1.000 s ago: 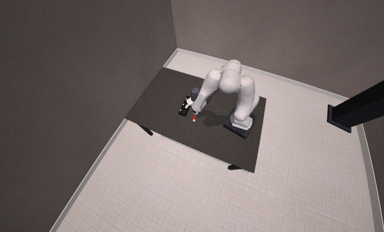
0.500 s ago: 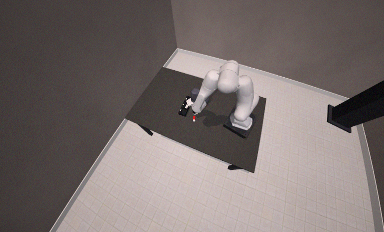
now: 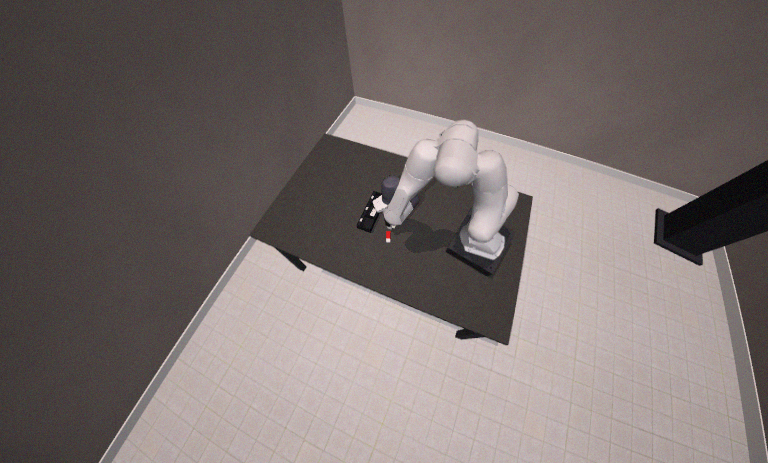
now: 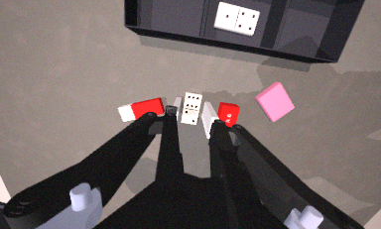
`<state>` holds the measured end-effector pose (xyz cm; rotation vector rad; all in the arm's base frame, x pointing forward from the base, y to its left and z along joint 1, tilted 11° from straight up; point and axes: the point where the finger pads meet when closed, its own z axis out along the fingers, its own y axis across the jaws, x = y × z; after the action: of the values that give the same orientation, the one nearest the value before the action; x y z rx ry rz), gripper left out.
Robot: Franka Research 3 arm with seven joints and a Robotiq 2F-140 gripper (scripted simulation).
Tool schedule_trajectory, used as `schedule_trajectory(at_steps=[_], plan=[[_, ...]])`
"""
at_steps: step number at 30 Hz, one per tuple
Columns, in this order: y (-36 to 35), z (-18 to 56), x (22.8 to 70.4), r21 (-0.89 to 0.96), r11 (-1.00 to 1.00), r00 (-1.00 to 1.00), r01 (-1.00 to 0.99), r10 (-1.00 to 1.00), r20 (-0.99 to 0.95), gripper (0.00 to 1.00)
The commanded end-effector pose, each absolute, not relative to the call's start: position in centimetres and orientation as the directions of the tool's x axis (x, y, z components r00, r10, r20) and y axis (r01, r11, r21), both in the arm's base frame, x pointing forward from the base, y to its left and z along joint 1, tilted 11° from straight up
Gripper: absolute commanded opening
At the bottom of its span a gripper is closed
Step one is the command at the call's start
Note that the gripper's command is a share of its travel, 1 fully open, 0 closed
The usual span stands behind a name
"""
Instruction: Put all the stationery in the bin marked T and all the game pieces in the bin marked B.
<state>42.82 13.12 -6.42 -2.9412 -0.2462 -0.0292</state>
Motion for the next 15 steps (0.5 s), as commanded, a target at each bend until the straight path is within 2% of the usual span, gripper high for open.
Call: schedule_trajectory(at_steps=[1, 3, 4, 15], plan=[[13.17, -6.37, 42.81, -0.186, -0.969, 0.987, 0.162, 0.157, 0.039, 0.25], [13.18, -6.37, 42.78, -0.186, -0.969, 0.987, 0.162, 0.157, 0.039, 0.25], [13.18, -6.37, 42.78, -0.186, -0.969, 0.987, 0.162, 0.157, 0.039, 0.13], [13.18, -6.37, 42.78, -0.186, -0.969, 0.987, 0.162, 0.157, 0.039, 0.13]])
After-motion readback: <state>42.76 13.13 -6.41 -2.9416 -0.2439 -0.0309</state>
